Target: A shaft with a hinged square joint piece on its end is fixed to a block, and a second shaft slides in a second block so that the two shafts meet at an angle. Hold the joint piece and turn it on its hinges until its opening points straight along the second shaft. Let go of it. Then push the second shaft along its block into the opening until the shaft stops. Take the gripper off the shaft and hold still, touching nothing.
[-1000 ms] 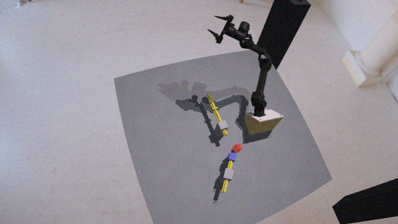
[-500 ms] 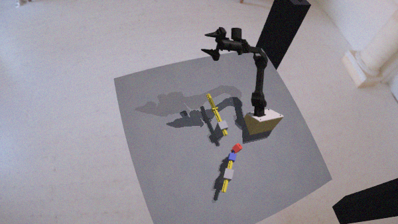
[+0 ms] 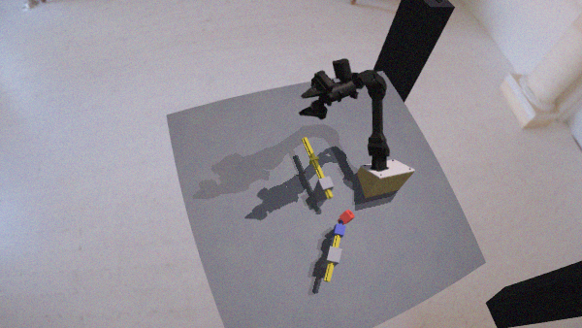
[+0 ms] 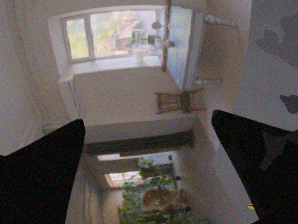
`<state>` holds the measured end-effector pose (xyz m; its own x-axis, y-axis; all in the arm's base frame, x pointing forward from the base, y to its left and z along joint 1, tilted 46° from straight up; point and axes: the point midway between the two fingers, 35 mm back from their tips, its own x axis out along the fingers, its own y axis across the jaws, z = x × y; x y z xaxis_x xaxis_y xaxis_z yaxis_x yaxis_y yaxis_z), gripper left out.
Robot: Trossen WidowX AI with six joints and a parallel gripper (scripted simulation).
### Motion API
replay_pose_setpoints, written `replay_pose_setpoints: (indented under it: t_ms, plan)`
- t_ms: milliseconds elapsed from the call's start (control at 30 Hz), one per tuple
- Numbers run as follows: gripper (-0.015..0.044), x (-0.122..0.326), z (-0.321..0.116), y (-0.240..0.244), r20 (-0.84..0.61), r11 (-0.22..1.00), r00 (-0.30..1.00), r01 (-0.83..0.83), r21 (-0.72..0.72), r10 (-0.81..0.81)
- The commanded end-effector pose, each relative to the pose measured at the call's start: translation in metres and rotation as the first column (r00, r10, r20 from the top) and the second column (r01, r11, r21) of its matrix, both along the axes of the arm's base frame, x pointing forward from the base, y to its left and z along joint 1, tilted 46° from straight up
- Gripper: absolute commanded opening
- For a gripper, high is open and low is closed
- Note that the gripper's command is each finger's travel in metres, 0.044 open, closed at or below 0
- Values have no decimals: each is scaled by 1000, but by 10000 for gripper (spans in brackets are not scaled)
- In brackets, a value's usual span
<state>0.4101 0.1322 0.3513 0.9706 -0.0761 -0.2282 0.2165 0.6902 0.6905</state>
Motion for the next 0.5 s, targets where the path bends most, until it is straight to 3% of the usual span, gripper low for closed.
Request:
replay_pose_setpoints:
  t_ms: [0,467]
  plan:
    - [440,3,-44,22,-140,998,989,-53,-46,46]
    - [440,-22,-172,65,-543,960,836,-216,-180,86]
